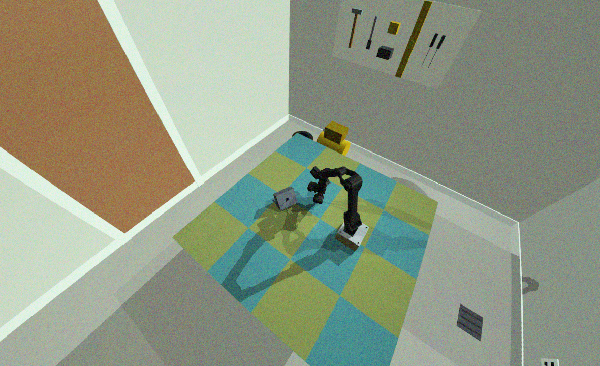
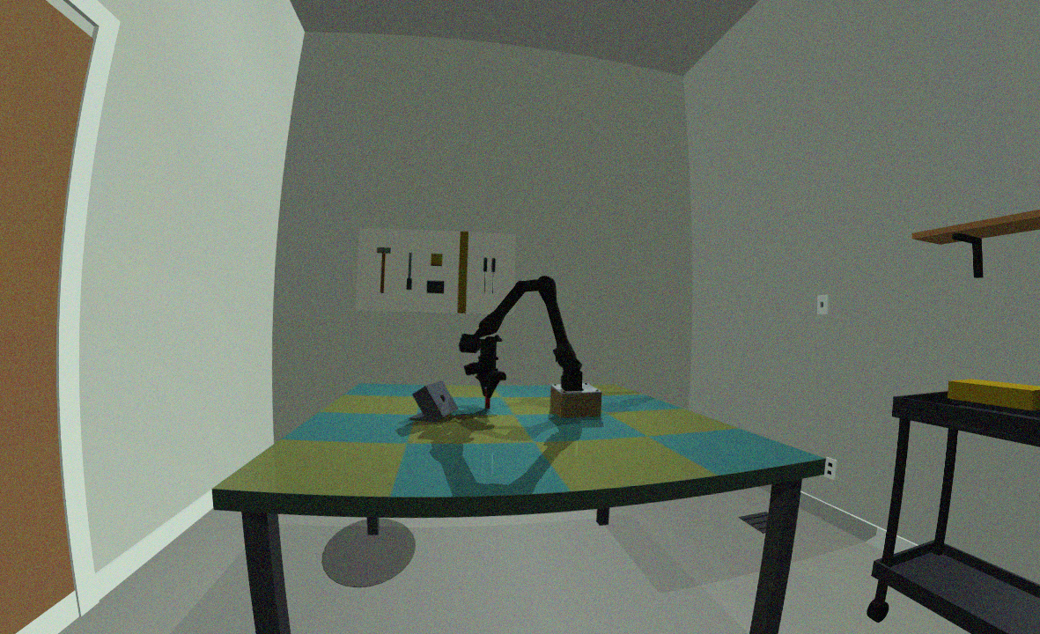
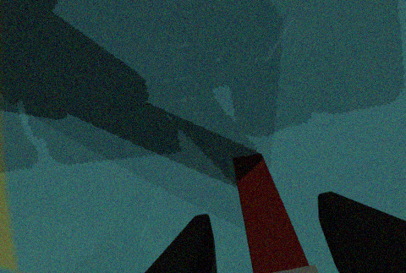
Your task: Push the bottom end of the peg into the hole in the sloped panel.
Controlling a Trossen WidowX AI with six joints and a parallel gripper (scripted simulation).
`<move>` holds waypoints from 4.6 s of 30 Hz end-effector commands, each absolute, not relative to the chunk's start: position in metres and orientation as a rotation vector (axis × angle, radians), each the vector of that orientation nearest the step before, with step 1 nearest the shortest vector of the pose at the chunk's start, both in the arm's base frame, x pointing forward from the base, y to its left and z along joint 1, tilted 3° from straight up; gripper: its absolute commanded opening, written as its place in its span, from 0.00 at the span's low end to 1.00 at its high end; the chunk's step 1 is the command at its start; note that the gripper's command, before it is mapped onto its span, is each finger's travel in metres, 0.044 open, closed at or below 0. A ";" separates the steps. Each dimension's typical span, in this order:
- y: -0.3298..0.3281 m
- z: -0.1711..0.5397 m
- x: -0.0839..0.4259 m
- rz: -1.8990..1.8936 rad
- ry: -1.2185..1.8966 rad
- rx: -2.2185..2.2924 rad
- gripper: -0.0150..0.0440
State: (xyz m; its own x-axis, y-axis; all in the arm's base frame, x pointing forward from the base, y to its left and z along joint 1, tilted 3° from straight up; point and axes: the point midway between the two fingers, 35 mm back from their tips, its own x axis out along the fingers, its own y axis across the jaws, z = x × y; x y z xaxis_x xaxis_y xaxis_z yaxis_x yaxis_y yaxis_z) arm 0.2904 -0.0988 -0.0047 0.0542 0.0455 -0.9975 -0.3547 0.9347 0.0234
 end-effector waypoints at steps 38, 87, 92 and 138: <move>-0.102 0.064 0.287 0.308 1.498 -0.250 0.25; -0.066 0.063 0.308 0.078 1.424 -0.318 0.25; -0.062 0.063 0.311 0.053 1.408 -0.322 0.25; -0.016 0.061 0.327 -0.153 1.205 -0.305 0.25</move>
